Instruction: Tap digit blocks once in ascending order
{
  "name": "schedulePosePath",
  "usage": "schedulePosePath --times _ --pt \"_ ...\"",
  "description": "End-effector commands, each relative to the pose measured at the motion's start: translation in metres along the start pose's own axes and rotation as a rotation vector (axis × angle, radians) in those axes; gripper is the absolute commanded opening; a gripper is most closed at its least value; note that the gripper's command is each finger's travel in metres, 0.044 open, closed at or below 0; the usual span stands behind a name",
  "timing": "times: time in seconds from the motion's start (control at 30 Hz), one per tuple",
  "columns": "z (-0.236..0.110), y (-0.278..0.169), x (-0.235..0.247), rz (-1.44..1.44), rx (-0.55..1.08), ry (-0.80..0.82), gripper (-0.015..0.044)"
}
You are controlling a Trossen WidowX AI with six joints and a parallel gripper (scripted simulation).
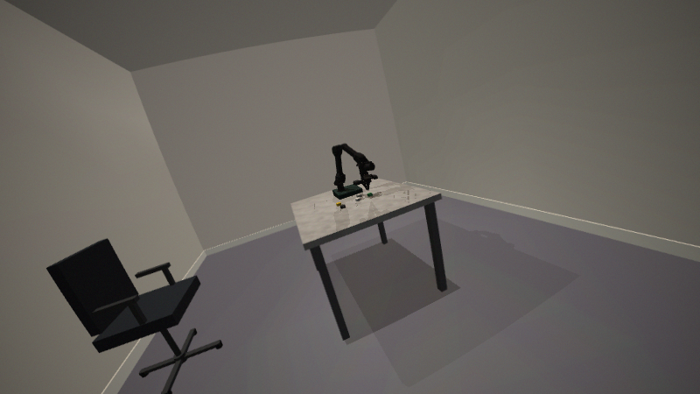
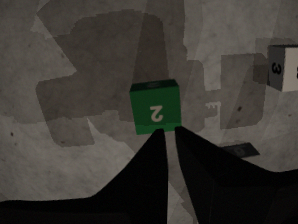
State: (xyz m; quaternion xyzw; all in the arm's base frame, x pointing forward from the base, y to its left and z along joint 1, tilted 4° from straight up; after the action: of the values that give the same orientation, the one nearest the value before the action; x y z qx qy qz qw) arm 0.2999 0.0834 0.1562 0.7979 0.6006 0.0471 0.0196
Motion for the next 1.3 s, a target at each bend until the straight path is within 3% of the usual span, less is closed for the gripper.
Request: schedulePosePath --times 0.0,0.9,1.0,1.17,1.27 --pt "0.0 0.0 0.0 0.005 -0.007 -0.002 0.002" --pt "0.03 0.0 0.0 0.005 -0.006 -0.002 0.002" --pt "0.003 0.001 0.0 0.004 -0.007 -0.001 0.002" --pt "-0.003 0.001 0.0 0.005 -0.007 -0.002 0.002" --pt "-0.04 0.003 0.002 0.005 -0.007 -0.001 0.002"
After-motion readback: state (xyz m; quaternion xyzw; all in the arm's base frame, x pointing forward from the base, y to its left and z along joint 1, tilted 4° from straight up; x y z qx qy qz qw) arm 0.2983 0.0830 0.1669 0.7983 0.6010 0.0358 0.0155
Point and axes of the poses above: the point midway between the two fingers, 35 mm back from their tips, its own z axis out along the fingers, its own x axis across the jaws, y = z × x, the point moved 9 cm from there along -z, back along the fingers, and after that the axes turned 6 degrees about z, right-handed, at the moved point
